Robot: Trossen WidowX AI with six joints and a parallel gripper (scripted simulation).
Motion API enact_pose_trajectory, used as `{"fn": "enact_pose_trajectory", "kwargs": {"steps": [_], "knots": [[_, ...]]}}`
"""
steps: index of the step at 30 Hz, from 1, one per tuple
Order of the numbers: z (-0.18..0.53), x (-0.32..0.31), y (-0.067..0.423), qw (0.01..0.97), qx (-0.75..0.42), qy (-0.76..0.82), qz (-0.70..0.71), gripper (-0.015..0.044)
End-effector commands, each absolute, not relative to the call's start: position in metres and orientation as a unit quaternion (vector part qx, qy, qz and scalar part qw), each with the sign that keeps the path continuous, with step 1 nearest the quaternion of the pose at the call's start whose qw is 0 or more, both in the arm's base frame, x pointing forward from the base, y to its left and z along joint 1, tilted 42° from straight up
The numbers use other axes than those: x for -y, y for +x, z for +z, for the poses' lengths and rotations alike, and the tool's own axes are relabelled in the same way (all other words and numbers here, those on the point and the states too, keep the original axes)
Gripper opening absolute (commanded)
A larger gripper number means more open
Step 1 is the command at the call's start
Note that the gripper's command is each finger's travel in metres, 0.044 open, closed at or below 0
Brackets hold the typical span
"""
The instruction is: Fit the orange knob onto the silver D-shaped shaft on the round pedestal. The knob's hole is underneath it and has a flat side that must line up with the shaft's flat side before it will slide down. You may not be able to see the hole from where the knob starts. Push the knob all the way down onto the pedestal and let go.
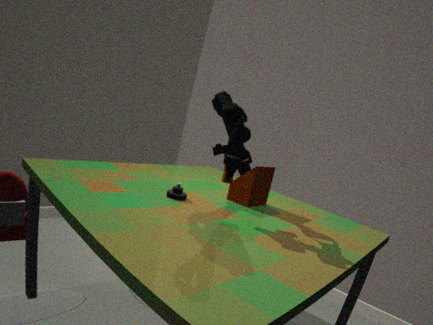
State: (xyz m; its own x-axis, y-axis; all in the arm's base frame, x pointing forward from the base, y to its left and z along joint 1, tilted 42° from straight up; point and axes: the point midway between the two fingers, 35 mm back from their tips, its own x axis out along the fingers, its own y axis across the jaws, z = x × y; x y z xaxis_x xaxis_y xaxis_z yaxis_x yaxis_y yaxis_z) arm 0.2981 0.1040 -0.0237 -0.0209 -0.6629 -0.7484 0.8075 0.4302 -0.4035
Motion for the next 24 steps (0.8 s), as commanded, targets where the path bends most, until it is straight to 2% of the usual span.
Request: {"fn": "enact_pose_trajectory", "kwargs": {"steps": [1, 24], "knots": [[-0.018, -0.109, 0.299, 0.697, -0.479, 0.080, -0.527, 0.0000], [0.011, -0.056, 0.323, 0.698, -0.489, 0.082, -0.517, 0.0000]]}}
